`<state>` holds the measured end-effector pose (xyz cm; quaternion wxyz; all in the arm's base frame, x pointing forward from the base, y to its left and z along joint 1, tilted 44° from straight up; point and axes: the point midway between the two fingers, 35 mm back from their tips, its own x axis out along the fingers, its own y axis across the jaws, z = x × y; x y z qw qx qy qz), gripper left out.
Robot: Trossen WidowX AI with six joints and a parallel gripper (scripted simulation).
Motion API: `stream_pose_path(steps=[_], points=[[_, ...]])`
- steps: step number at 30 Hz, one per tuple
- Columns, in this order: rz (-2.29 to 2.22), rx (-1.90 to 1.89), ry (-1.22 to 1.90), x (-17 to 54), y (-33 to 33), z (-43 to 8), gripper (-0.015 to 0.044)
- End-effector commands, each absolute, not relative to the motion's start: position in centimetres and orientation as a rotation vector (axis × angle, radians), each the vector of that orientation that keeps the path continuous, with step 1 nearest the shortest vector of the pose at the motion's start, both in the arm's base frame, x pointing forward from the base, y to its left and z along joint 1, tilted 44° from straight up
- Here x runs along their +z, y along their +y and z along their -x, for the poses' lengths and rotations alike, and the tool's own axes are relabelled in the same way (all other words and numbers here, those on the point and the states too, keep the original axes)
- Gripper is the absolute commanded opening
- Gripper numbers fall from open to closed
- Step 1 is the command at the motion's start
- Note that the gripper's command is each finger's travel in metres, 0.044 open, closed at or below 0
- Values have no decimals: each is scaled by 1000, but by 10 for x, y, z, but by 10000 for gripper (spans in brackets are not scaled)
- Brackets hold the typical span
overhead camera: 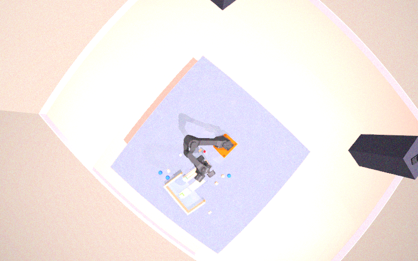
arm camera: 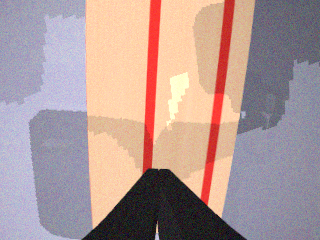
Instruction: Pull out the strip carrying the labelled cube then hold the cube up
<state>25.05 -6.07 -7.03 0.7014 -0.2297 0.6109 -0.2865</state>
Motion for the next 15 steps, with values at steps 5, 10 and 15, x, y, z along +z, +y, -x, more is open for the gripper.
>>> stream_pose_path(steps=[5, 10, 15], points=[[512, -651, 1392, -75, -65, -229, 0], [512, -651, 1392, -76, -65, -223, 0], [512, -651, 1392, -77, -65, -216, 0]])
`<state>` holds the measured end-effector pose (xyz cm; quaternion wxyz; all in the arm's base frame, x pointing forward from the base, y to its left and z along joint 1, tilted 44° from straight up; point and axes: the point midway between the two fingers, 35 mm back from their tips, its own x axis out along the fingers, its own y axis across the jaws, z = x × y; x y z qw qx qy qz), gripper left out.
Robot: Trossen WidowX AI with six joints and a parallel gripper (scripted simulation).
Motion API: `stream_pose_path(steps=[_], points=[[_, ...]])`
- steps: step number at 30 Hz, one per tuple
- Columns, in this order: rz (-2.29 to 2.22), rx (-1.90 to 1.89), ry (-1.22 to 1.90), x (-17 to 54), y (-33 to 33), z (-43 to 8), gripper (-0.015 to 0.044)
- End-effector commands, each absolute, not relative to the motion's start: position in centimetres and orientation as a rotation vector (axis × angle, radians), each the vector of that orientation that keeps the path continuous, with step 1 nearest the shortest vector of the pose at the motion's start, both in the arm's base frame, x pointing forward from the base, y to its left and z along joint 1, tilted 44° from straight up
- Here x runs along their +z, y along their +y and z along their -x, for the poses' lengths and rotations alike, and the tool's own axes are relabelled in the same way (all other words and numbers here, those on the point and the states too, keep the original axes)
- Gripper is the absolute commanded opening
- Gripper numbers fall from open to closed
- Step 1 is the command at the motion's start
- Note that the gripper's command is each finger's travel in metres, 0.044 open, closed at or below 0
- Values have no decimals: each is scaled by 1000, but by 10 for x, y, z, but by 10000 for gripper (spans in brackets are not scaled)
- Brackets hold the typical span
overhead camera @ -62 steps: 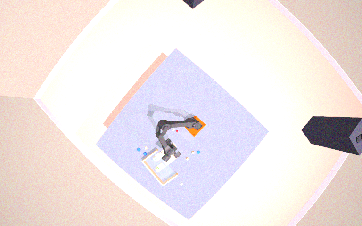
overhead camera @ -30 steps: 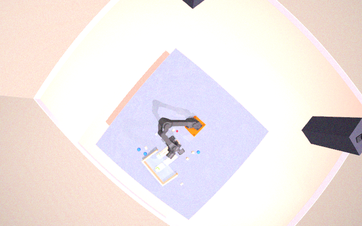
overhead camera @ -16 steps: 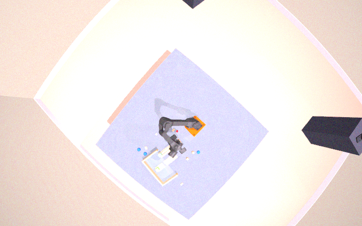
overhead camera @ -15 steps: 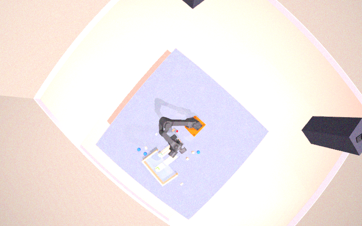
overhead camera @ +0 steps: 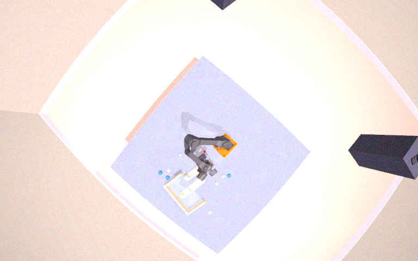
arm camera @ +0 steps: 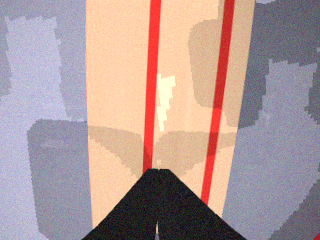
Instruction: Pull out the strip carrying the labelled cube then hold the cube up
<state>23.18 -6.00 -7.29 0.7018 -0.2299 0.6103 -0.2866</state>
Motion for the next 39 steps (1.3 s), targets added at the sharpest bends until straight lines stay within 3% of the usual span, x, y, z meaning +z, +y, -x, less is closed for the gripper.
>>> stream_pose_path(steps=[1, 39], points=[[512, -651, 1392, -77, -65, -215, 0], [512, -650, 1394, -80, -64, -186, 0]])
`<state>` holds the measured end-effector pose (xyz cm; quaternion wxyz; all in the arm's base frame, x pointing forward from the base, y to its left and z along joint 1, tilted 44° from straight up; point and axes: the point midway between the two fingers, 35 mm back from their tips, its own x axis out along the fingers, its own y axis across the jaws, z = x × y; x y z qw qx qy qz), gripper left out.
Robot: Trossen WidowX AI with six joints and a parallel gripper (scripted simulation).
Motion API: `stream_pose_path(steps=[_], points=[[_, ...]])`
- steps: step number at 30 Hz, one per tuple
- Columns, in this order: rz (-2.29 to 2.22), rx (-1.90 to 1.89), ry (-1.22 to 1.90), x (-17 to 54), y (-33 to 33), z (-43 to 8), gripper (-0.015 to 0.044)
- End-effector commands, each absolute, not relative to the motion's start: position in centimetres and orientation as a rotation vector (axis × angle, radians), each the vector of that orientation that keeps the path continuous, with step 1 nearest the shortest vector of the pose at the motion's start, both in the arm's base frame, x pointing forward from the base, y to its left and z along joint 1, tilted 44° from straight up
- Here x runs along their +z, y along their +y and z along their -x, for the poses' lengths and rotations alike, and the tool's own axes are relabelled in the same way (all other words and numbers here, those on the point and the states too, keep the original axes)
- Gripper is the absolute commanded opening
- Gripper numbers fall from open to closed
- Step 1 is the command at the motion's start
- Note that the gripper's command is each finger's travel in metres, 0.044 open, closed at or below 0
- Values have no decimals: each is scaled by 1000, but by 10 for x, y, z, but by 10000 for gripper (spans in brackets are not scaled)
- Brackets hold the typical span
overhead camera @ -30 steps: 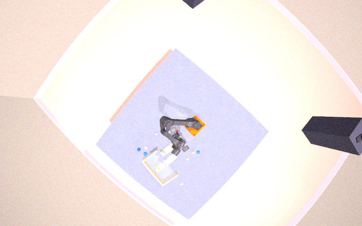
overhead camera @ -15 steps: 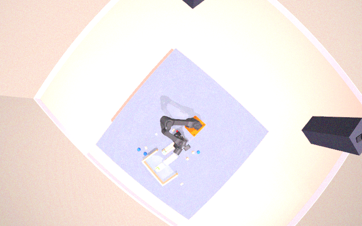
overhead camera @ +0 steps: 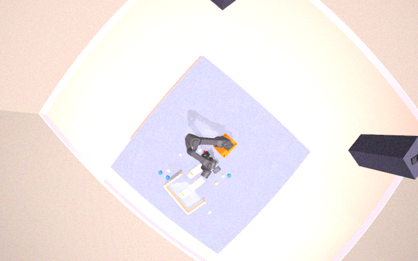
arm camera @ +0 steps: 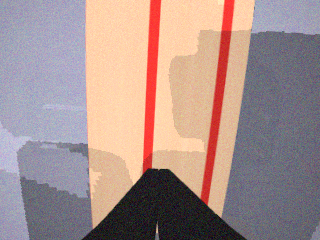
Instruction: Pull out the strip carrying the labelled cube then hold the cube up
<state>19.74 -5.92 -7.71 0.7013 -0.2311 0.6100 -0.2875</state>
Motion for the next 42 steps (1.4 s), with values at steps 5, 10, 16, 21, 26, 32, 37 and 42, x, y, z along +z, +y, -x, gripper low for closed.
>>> stream_pose_path(steps=[5, 10, 16, 21, 26, 32, 37, 42], points=[[512, -650, 1394, -80, -64, -186, 0], [512, -650, 1394, -80, -64, -186, 0], [512, -650, 1394, -80, -64, -186, 0], [512, -650, 1394, -80, -64, -186, 0], [510, -642, 1381, -60, -41, -198, 0], [510, -649, 1393, -47, -30, -196, 0], [542, -622, 1408, -44, -33, -212, 79], [551, -614, 1412, -40, -34, -229, 210]])
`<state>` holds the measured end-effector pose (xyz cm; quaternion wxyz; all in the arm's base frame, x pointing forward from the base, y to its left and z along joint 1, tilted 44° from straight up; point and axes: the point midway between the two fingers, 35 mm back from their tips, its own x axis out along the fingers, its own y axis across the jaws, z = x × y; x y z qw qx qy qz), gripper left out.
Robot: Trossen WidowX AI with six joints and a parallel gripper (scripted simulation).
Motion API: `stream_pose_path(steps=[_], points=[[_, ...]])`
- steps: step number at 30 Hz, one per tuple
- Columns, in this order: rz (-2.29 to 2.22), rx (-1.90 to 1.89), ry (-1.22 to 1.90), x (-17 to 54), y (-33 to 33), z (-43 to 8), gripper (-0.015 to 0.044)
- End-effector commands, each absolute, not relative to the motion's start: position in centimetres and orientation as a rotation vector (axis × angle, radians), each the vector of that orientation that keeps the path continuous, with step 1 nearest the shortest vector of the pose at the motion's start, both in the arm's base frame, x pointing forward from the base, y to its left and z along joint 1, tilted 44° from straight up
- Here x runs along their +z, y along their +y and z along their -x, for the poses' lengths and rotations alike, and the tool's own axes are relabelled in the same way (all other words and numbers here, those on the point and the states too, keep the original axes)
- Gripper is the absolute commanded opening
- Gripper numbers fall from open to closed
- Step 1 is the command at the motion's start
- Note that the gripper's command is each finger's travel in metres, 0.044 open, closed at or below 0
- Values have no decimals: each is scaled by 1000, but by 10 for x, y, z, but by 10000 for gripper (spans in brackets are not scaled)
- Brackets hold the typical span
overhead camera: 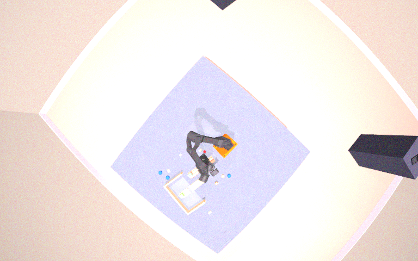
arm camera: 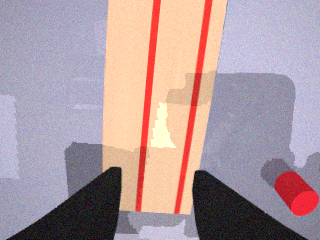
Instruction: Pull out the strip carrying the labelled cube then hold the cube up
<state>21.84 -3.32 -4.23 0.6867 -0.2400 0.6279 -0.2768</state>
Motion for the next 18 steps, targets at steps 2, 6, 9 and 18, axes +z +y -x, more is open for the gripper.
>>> stream_pose_path(steps=[2, 6, 9, 18], points=[[551, -614, 1411, -38, -34, -237, 263], [551, -614, 1410, -34, -33, -251, 368], [551, -614, 1410, -32, -33, -262, 440], [550, -615, 1408, -24, -31, -294, 440]])
